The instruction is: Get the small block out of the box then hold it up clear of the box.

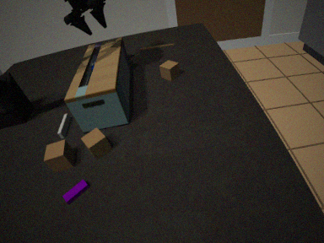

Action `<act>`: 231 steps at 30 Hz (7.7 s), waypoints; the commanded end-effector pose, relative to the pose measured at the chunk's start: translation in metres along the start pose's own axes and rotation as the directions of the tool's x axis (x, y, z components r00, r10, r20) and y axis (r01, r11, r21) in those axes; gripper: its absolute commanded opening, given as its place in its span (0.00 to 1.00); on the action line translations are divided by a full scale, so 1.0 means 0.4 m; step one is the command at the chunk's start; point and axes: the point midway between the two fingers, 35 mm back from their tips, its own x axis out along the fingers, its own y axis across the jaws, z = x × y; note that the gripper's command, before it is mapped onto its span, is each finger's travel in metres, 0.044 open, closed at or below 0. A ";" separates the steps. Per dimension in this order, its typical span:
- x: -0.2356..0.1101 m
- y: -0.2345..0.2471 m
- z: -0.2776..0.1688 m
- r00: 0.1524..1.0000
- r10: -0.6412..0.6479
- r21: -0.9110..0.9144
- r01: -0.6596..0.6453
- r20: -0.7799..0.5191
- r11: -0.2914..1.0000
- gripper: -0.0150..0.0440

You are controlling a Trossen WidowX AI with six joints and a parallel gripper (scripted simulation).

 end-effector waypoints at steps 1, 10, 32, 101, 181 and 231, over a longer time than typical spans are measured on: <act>0.049 0.124 -0.146 0.945 0.088 -0.458 -0.232 -0.315 0.858 0.93; 0.050 0.132 -0.164 0.932 0.089 -0.498 -0.267 -0.352 0.825 0.93; 0.100 0.144 -0.166 0.930 0.088 -0.501 -0.271 -0.358 0.822 0.93; 0.229 0.109 -0.291 0.923 0.087 -0.498 -0.279 -0.374 0.821 0.93; 0.239 0.014 -0.461 0.922 0.085 -0.499 -0.280 -0.378 0.820 0.93; 0.246 -0.051 -0.568 0.921 0.083 -0.499 -0.280 -0.380 0.820 0.93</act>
